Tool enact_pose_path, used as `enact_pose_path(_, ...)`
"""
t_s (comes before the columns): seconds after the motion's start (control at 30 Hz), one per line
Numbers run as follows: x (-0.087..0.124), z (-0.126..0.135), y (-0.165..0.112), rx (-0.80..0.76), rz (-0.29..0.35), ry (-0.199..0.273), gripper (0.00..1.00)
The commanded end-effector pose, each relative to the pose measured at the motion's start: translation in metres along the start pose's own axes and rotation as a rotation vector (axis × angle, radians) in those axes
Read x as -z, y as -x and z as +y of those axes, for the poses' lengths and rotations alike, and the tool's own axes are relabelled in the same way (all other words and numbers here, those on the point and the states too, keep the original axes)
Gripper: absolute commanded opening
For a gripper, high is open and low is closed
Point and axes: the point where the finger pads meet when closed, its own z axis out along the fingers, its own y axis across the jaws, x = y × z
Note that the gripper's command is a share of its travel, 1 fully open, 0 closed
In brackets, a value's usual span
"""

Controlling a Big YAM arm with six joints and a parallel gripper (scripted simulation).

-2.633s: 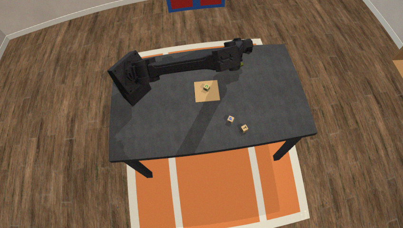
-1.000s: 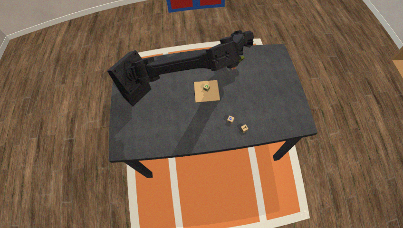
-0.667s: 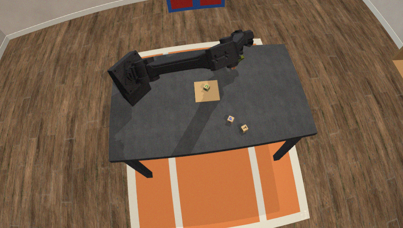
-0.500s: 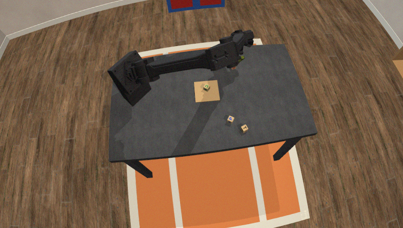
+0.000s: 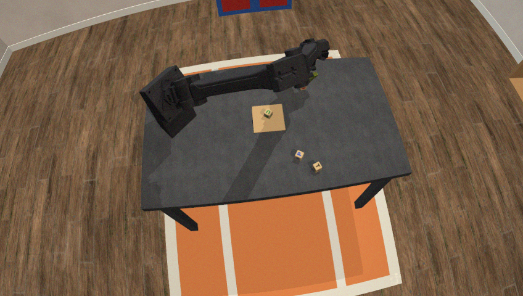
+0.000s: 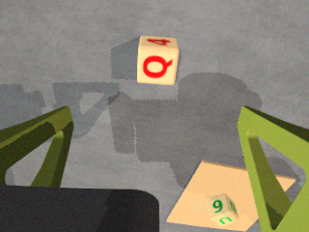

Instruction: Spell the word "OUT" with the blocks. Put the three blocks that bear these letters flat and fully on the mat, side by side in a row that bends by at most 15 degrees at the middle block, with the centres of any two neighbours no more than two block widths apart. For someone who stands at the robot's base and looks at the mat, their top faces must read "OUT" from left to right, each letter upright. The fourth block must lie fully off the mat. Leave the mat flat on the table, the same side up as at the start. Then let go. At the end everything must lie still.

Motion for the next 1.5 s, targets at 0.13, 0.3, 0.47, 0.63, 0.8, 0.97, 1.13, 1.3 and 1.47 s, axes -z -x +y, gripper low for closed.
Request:
enact_pose_path(0.13, 0.009, -0.001, 0.013, 0.271, -0.027, 0.001, 1.0)
enact_pose_path(0.3, 0.002, 0.002, 0.007, 0.582, -0.013, 0.0, 1.0)
enact_pose_path(0.47, 0.0, 0.0, 0.007, 0.804, -0.005, -0.003, 1.0)
enact_pose_path(0.63, 0.0, -0.003, 0.006, 1.036, 0.002, -0.004, 1.0)
enact_pose_path(0.8, -0.001, -0.003, 0.005, 1.24, 0.003, -0.003, 1.0)
enact_pose_path(0.97, -0.001, -0.003, 0.005, 1.467, -0.005, -0.002, 0.63)
enact_pose_path(1.13, -0.001, -0.003, 0.005, 1.505, -0.008, -0.002, 0.63)
enact_pose_path(1.3, -0.001, -0.003, 0.005, 1.505, -0.006, -0.004, 0.63)
enact_pose_path(1.47, -0.001, -0.004, 0.007, 1.502, -0.008, -0.006, 0.63)
